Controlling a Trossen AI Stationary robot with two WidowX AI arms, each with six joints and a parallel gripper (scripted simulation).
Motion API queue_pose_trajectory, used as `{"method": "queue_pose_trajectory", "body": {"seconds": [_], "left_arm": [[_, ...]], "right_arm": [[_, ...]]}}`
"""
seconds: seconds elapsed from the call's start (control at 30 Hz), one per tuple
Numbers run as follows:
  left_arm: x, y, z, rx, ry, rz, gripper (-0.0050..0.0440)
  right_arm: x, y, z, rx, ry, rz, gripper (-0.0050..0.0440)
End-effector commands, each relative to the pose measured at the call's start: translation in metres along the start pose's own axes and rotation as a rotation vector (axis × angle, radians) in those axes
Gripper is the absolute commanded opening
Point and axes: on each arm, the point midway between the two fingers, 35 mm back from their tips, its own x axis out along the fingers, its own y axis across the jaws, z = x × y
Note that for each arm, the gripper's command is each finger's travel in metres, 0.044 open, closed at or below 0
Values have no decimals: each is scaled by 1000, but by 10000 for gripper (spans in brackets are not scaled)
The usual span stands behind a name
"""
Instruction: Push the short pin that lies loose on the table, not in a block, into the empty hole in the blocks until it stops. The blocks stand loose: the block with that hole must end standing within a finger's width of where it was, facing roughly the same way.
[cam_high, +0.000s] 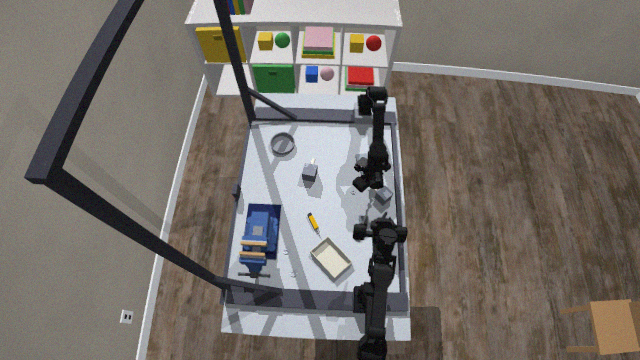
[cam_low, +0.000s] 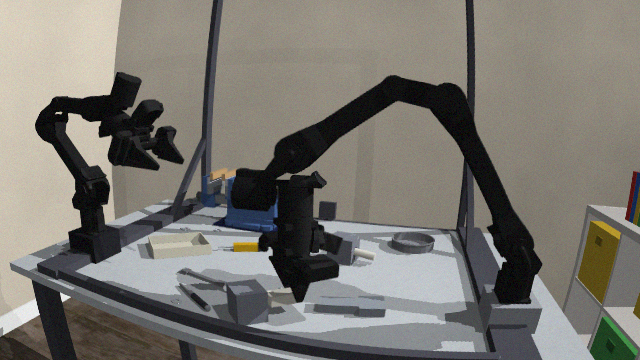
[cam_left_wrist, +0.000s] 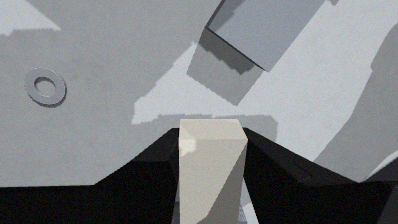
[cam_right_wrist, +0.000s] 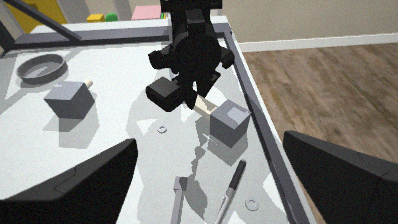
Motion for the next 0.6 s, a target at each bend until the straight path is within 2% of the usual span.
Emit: {"method": "queue_pose_trajectory", "body": {"seconds": [0.0,0.3,0.57], "left_arm": [[-9,3,-9,-4,25,18,101],[-16,4,-10,-8,42,29,101],[-12,2,-13,-8,48,29,101]], "right_arm": [[-3,0,6,-1,-15,1,400],[-3,0,6,-1,-15,1,400],[-3,0,6,-1,-15,1,400]]}}
